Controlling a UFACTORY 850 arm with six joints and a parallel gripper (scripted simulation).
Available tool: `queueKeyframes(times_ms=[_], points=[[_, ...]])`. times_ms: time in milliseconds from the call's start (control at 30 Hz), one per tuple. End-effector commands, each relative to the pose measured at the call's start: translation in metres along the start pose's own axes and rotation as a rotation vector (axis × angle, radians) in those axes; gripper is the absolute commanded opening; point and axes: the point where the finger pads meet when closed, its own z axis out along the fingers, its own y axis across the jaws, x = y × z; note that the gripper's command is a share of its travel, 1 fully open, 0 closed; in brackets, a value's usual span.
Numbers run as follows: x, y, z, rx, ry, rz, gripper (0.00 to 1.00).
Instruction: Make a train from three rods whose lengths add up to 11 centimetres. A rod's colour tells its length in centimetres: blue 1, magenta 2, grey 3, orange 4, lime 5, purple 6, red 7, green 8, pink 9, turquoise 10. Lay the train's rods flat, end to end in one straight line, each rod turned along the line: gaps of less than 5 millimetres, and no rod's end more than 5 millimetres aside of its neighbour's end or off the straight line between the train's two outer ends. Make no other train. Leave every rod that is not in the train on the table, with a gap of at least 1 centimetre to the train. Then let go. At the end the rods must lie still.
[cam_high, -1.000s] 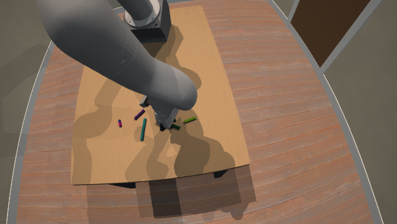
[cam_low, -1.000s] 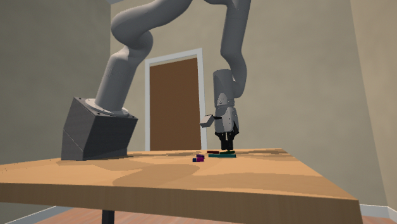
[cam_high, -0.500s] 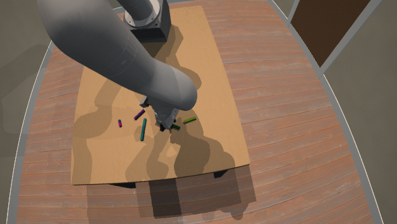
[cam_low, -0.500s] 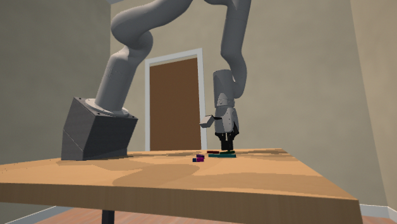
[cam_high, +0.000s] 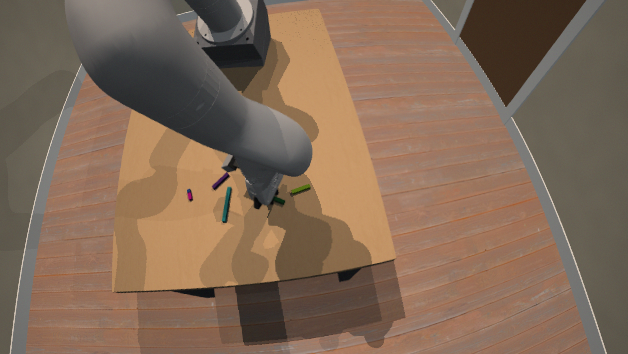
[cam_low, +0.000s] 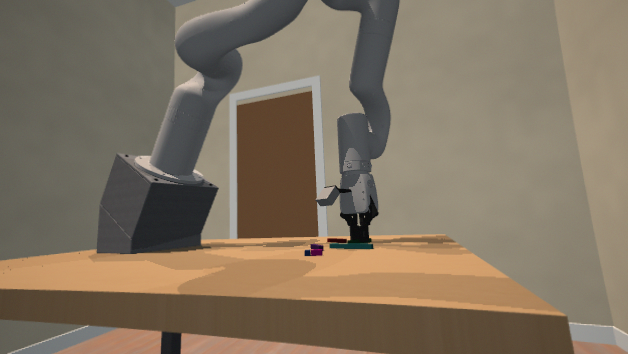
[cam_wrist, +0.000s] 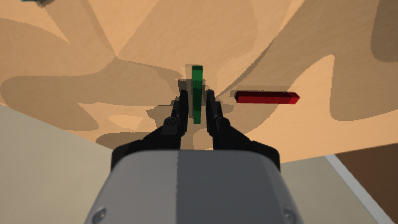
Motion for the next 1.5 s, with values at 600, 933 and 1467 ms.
queueKeyframes(times_ms=[600, 933, 1467], points=[[-0.0005, -0.0005, 0.0025, 0.001, -0.001, 0.0, 0.24], [-0.0005, -0.0005, 0.0025, 0.001, -0.001, 0.0, 0.24], [-0.0005, -0.0005, 0.0025, 0.001, -0.001, 0.0, 0.04]])
